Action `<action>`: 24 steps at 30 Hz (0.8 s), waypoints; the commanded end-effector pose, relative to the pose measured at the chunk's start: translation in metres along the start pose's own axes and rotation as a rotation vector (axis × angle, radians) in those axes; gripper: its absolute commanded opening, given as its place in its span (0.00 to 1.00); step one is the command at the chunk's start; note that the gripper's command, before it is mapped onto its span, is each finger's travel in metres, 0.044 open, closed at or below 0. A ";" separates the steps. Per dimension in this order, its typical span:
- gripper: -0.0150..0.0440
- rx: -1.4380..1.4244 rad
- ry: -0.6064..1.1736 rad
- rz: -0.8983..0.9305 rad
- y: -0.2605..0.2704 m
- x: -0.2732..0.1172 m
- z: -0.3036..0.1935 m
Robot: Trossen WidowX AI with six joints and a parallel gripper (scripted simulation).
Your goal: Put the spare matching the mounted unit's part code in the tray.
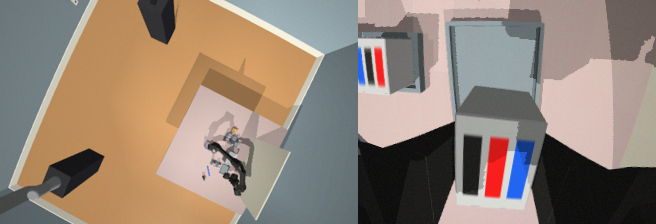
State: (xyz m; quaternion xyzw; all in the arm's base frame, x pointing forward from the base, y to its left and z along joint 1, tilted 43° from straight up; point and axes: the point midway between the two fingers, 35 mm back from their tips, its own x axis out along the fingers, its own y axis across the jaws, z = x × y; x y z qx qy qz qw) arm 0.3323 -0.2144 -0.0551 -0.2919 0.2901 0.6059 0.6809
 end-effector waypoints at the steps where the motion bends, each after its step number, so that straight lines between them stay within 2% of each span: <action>1: 0.25 0.006 -0.005 -0.003 0.000 0.004 0.001; 24: 0.25 0.006 -0.006 -0.003 0.000 0.020 0.001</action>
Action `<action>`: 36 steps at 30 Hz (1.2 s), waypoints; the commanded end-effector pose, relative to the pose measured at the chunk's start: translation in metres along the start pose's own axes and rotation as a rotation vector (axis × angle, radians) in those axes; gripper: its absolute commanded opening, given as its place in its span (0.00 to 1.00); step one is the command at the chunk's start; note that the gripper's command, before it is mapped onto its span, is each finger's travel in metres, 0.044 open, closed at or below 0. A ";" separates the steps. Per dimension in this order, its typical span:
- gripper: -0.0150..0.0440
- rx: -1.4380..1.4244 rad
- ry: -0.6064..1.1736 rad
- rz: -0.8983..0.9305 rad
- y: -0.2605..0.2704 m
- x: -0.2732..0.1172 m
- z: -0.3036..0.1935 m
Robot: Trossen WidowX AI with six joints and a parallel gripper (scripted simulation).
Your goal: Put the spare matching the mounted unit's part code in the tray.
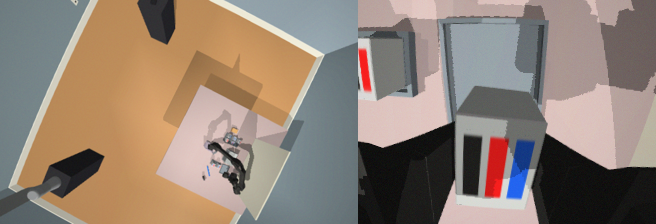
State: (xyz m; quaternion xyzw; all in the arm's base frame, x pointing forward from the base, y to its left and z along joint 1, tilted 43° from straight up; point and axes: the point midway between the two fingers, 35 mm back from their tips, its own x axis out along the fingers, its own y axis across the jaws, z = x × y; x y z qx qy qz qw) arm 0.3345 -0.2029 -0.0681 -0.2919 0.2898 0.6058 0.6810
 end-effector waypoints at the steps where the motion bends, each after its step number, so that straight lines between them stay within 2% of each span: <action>1: 0.25 0.006 -0.005 -0.003 0.001 0.004 0.001; 36: 0.25 0.006 -0.007 -0.003 0.002 0.029 0.002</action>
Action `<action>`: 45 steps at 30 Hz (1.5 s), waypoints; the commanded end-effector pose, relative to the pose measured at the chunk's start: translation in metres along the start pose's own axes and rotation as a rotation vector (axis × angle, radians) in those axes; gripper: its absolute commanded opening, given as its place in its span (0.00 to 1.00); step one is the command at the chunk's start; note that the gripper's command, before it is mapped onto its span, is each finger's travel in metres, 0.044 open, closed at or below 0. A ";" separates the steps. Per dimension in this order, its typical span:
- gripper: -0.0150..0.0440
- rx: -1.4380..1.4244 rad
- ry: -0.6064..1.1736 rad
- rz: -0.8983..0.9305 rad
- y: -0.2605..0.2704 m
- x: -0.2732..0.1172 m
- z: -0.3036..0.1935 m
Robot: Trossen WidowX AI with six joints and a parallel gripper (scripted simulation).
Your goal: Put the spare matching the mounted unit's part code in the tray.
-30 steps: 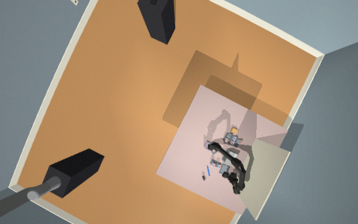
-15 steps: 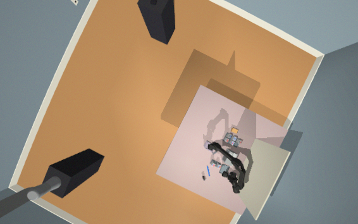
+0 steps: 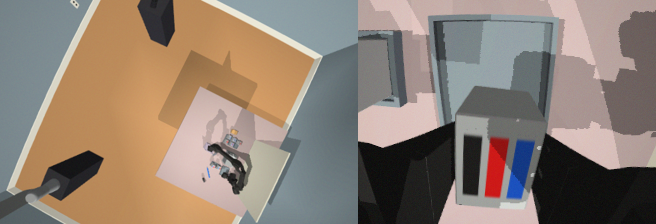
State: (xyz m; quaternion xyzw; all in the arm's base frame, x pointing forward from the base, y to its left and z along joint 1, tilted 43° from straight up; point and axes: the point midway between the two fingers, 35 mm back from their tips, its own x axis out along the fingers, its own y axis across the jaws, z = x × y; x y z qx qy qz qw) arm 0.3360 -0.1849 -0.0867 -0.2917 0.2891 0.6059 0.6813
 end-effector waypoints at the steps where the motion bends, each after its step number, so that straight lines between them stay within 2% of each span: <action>1: 0.25 0.006 -0.006 -0.002 0.001 0.004 0.001; 45: 0.25 0.006 -0.009 -0.002 0.006 0.034 0.005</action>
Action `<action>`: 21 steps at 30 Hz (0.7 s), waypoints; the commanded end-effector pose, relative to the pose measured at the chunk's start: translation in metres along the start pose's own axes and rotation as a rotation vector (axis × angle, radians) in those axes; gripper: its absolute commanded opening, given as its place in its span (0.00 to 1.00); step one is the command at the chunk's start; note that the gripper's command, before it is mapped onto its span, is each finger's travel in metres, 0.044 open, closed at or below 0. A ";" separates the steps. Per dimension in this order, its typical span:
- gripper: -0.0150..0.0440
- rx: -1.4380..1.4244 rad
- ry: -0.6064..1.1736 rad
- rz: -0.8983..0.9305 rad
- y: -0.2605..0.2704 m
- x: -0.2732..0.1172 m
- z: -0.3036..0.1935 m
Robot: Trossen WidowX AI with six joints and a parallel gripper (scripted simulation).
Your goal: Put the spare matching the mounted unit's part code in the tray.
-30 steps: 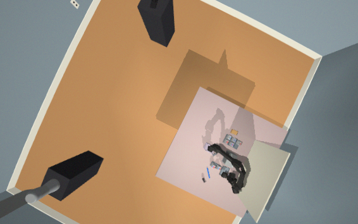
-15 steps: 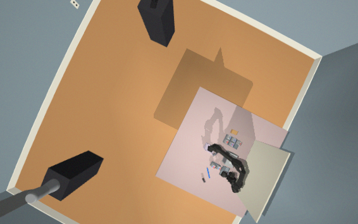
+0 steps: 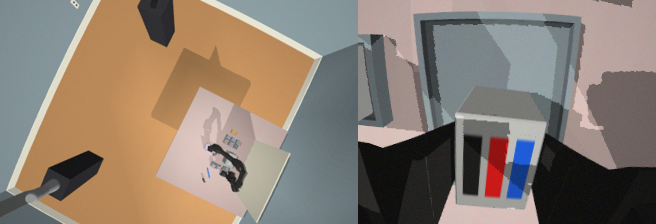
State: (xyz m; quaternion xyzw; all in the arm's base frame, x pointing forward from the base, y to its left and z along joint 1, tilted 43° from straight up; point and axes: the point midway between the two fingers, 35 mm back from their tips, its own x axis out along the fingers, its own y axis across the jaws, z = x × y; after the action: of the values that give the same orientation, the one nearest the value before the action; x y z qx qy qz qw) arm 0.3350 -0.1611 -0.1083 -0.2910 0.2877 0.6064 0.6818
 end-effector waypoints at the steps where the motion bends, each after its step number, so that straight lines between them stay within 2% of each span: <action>1: 0.30 0.000 0.000 0.000 0.000 0.000 0.000; 16: 0.97 0.000 0.000 0.000 0.000 0.000 0.000; 17: 1.00 0.000 0.000 0.000 0.000 0.000 0.000; 19: 1.00 0.001 0.001 0.000 -0.001 -0.010 -0.001; 21: 1.00 0.003 0.001 0.000 -0.003 -0.038 -0.003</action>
State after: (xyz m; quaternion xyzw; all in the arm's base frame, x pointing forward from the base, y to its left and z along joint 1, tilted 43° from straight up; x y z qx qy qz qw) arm 0.3332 -0.1634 -0.1014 -0.2822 0.2877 0.6120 0.6804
